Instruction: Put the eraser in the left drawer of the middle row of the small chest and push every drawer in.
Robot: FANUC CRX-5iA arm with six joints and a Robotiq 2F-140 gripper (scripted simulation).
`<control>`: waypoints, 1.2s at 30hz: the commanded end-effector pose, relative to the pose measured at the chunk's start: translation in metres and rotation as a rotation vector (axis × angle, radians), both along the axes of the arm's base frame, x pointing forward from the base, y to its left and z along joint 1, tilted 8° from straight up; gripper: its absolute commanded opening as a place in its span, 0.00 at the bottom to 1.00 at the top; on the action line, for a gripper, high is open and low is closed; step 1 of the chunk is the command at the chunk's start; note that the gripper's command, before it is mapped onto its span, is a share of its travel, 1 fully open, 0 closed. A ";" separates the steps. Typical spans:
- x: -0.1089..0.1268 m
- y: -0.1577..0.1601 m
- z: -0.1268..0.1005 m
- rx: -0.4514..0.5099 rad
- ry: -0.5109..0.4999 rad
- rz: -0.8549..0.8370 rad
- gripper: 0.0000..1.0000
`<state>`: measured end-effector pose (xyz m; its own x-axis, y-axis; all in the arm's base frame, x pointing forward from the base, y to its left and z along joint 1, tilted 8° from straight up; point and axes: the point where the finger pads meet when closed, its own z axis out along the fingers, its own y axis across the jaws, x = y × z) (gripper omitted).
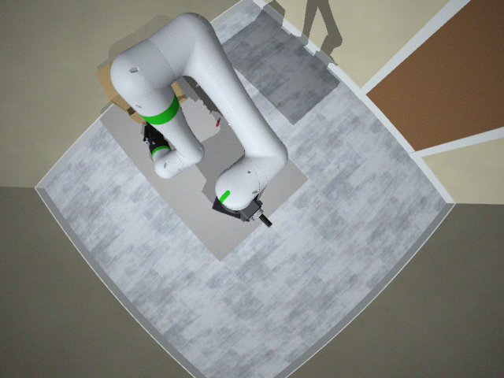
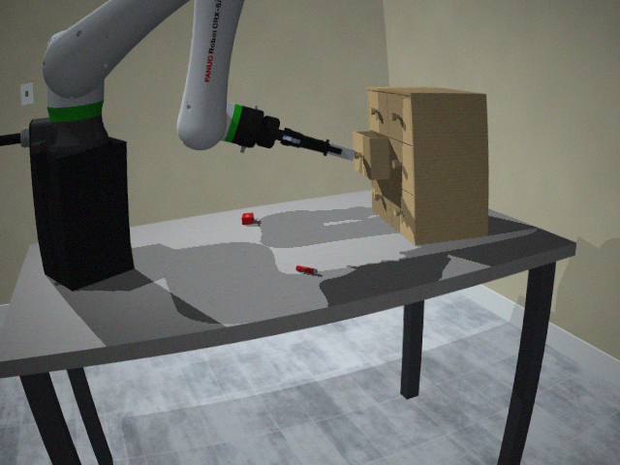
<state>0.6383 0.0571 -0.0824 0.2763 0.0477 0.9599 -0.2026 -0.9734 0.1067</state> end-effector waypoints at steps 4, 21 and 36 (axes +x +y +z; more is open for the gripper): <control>0.012 -0.002 0.001 0.000 0.000 0.000 0.00; 0.032 -0.006 0.003 0.000 0.000 0.000 0.00; 0.042 -0.008 0.004 0.000 0.000 0.000 0.00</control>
